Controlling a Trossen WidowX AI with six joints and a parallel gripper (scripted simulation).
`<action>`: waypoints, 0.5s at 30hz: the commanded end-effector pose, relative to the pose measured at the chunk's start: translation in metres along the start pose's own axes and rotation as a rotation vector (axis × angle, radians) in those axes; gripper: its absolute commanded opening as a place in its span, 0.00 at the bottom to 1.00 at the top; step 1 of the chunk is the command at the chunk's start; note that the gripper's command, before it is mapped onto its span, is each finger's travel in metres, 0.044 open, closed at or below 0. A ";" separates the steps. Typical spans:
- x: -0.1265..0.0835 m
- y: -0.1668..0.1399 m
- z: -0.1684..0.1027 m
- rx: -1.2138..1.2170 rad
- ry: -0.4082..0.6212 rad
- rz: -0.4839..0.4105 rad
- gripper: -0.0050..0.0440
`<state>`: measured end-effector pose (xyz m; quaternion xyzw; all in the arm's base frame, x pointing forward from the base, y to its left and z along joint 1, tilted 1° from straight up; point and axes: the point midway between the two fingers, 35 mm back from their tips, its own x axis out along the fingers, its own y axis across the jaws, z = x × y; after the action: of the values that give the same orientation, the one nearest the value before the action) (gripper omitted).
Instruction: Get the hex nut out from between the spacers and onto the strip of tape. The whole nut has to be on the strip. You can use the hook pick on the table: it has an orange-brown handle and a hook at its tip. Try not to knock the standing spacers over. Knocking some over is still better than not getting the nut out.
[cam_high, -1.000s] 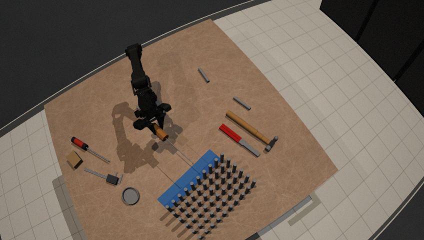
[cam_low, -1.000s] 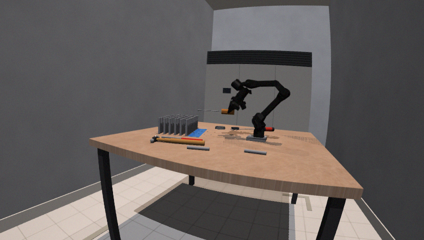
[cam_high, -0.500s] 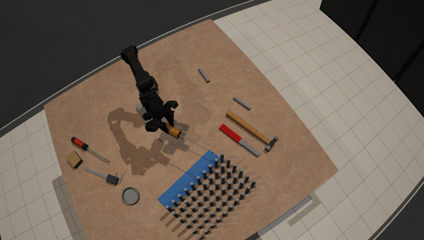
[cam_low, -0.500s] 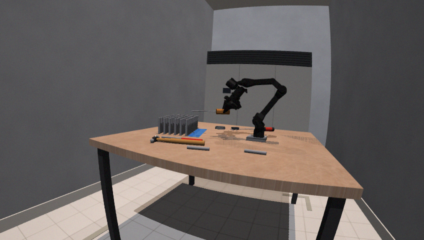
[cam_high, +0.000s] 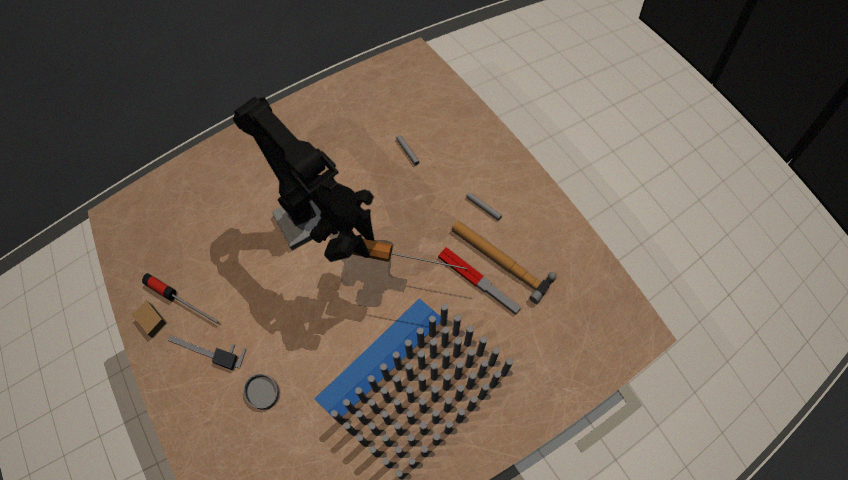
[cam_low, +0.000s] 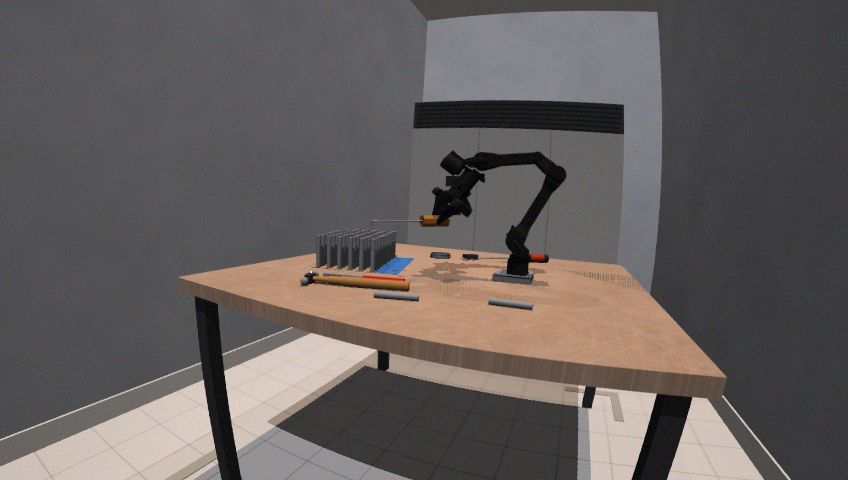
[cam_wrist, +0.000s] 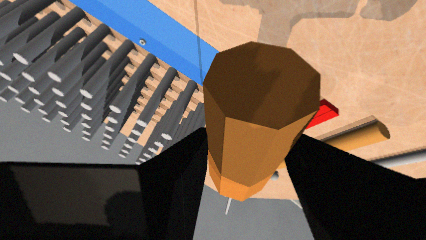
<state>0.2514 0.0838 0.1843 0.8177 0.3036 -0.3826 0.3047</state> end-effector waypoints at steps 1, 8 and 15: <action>-0.004 -0.005 -0.028 -0.076 0.061 -0.019 0.00; 0.001 -0.026 -0.054 -0.183 0.097 -0.088 0.00; 0.006 -0.051 -0.078 -0.289 0.133 -0.157 0.00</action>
<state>0.2497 0.1552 0.1900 0.7656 0.4160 -0.3361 0.3575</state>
